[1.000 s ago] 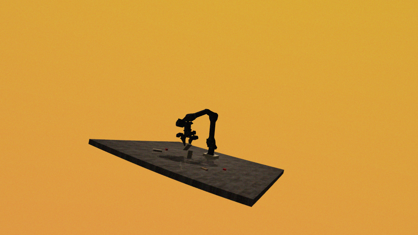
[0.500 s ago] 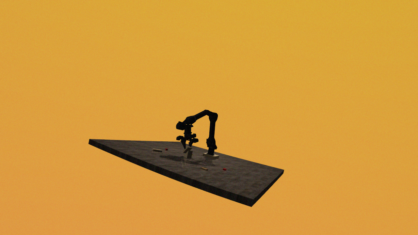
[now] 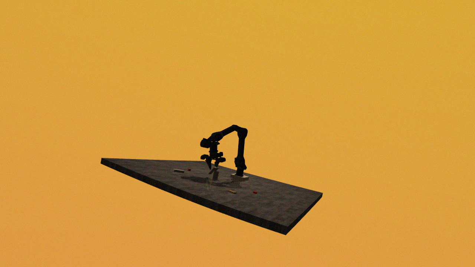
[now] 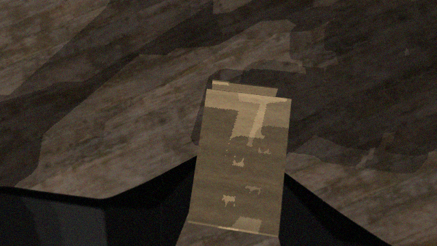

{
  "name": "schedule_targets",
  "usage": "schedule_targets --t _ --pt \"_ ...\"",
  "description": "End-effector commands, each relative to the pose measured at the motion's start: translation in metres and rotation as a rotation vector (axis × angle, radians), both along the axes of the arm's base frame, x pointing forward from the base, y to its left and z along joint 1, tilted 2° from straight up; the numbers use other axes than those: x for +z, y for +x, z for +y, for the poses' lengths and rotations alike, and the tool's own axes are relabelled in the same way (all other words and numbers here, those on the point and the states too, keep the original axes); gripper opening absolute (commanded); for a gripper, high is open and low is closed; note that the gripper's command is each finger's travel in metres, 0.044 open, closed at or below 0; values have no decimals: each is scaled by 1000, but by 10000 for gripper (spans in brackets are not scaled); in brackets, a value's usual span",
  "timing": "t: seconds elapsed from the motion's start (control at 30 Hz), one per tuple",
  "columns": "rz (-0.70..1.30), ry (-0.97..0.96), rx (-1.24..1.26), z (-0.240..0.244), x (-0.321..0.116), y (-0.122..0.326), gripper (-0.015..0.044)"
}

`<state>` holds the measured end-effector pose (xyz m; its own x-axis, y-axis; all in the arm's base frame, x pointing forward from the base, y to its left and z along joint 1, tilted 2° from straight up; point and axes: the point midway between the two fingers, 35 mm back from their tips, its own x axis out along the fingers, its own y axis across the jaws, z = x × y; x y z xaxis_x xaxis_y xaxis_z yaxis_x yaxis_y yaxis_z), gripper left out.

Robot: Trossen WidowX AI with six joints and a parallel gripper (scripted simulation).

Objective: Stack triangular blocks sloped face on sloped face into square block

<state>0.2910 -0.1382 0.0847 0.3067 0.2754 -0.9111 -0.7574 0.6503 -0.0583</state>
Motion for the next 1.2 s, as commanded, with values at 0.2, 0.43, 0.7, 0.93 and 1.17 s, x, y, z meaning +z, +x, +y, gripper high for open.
schedule_targets --t 0.2,0.43,0.7,0.93,1.17 --pt "-4 6 -5 1 -2 1 0" --pt "-4 6 -5 3 -6 3 0" --pt "-4 6 -5 4 -11 4 0" --pt "-5 7 -5 6 -15 6 0" --pt "-5 7 -5 7 -19 7 0"
